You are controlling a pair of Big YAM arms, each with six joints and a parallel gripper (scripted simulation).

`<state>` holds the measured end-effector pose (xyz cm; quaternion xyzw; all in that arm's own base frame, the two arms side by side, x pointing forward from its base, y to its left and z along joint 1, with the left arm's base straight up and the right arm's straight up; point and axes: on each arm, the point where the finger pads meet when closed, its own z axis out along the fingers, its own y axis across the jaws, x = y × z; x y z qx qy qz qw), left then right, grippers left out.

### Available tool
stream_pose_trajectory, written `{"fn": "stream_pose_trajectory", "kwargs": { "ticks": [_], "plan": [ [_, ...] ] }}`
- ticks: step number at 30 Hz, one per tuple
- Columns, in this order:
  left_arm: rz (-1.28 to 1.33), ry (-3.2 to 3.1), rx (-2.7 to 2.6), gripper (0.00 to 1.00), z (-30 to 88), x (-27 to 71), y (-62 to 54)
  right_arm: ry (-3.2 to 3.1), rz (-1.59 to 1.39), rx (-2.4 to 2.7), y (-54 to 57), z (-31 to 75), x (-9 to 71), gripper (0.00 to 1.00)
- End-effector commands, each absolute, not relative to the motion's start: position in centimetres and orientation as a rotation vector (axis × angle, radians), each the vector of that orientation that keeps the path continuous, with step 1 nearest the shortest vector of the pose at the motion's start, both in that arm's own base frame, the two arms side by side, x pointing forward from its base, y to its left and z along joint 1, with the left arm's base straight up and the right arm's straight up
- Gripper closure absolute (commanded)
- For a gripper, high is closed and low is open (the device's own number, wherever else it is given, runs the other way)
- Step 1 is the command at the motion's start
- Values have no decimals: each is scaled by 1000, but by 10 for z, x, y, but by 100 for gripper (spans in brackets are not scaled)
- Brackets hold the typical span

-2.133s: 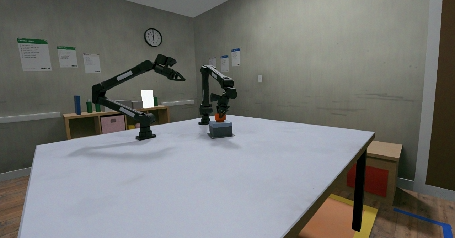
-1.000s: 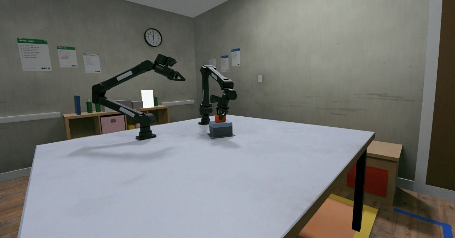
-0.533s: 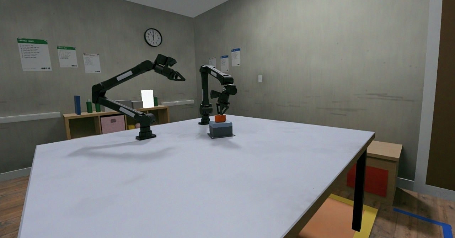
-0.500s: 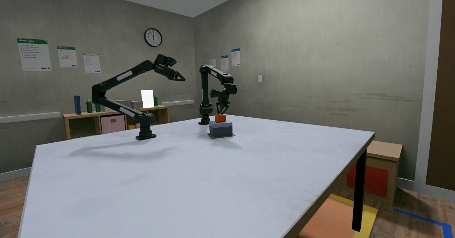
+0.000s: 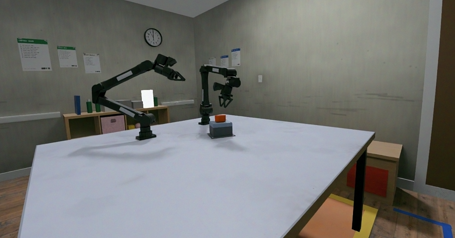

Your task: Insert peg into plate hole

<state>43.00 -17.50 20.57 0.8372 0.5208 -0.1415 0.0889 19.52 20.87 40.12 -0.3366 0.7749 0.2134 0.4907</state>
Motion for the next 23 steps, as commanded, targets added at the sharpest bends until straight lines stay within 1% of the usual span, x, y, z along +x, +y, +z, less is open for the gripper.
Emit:
{"fn": "stream_pose_trajectory", "kwargs": {
  "ticks": [1,5,23],
  "plan": [
    [-362,1514,2480,0,237,458,-173,1860,527,-797,210,418,197,0],
    [-398,1515,2501,0,234,450,-175,1860,527,-797,210,418,197,0],
    [-383,1511,2494,0,241,445,-179,1860,527,-797,210,418,197,0]
  ]
}}
